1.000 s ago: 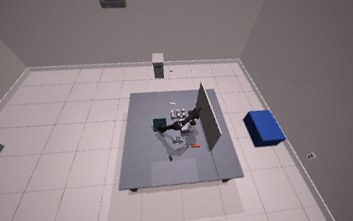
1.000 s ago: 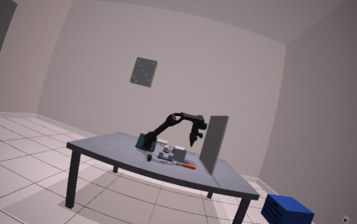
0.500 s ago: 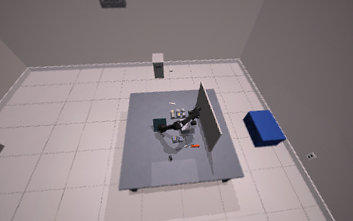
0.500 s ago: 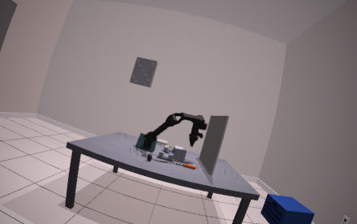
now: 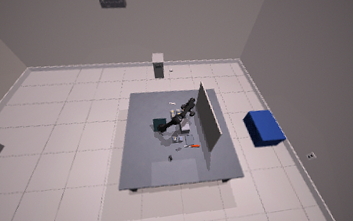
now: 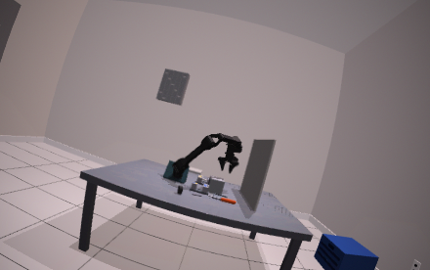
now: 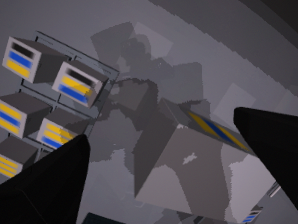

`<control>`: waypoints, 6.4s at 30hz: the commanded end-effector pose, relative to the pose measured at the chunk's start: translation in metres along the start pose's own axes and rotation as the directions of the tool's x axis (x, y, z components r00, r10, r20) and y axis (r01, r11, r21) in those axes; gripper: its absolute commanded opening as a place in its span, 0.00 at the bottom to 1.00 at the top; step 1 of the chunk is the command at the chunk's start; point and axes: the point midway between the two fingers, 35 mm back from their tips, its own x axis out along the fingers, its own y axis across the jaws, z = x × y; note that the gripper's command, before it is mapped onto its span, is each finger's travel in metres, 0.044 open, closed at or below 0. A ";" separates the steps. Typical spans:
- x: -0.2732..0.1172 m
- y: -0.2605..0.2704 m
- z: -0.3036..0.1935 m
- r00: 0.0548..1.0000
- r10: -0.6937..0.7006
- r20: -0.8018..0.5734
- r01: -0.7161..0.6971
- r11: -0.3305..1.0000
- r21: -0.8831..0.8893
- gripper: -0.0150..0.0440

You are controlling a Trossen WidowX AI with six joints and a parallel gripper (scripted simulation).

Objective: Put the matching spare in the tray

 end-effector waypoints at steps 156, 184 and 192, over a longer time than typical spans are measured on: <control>0.009 0.062 0.003 0.998 0.061 0.004 -0.033 0.596 -0.802 0.25; 0.009 -0.162 -0.103 1.000 -0.006 0.013 0.014 0.603 -0.798 0.25; 0.016 -0.196 -0.142 1.000 -0.015 -0.025 -0.011 0.589 -0.808 0.25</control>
